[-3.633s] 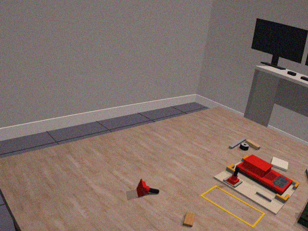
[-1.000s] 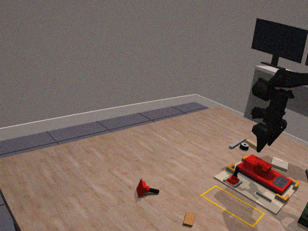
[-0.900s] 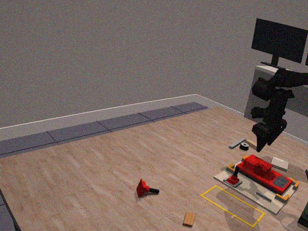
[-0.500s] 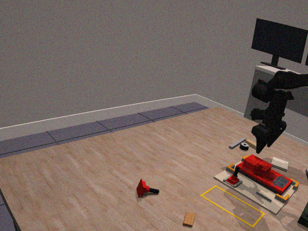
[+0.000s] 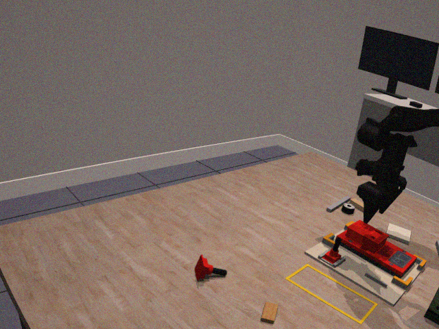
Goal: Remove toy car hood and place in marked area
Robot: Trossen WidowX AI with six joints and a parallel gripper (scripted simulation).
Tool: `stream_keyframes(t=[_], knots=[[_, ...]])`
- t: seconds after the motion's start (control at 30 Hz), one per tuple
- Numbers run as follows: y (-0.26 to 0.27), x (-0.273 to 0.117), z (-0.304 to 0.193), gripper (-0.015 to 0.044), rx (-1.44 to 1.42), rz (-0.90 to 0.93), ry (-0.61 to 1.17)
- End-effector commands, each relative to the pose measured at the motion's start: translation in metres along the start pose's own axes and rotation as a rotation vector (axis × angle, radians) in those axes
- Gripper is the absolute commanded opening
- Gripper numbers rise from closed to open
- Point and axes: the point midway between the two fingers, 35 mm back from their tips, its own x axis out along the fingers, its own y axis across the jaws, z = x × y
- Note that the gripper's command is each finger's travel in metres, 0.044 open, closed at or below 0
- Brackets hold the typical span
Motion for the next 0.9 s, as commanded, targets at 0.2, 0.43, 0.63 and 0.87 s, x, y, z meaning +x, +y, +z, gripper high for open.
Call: stream_keyframes(t=[0.2, 0.43, 0.63, 0.87], knots=[[0.001, 0.010, 0.000, 0.0440, -0.005, 0.005, 0.004], [0.001, 0.016, 0.000, 0.0440, -0.005, 0.005, 0.004], [0.001, 0.020, -0.001, 0.0440, -0.005, 0.005, 0.004], [0.000, 0.026, -0.001, 0.0440, -0.005, 0.005, 0.004]])
